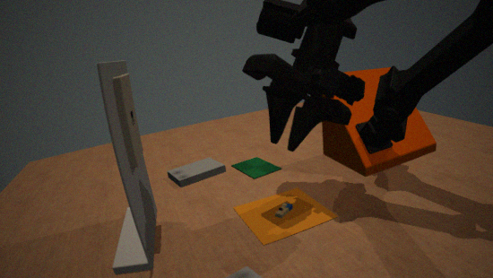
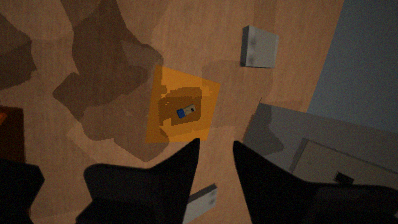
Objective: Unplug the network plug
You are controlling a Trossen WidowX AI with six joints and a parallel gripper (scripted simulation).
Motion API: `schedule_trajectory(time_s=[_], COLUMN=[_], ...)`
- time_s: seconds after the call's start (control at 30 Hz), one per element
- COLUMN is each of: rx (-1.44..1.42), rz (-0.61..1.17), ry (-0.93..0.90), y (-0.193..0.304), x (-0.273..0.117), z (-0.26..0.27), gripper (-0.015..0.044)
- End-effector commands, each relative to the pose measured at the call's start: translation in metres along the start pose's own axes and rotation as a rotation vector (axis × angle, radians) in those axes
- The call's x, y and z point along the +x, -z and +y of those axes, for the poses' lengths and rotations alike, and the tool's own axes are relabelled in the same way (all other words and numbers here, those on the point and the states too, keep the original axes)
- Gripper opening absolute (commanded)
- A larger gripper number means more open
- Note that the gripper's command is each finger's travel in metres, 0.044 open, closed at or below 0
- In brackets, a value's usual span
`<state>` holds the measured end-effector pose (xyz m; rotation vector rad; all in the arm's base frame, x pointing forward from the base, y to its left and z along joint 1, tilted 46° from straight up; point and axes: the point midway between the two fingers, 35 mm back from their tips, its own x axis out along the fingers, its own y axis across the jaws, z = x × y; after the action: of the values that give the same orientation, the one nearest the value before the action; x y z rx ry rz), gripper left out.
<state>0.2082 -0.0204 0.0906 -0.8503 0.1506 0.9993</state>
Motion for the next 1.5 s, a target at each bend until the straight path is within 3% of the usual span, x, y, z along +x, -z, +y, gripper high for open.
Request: schedule_trajectory(time_s=[0.0, 0.53, 1.47], rx=[0.0, 0.004, 0.073], rz=[-0.004, -0.004, 0.067], ry=[0.001, 0.009, 0.045], y=[-0.001, -0.002, -0.003], x=[-0.004, -0.017, -0.089], z=[-0.003, -0.011, -0.059], gripper=[0.0156, 0.0156, 0.0156])
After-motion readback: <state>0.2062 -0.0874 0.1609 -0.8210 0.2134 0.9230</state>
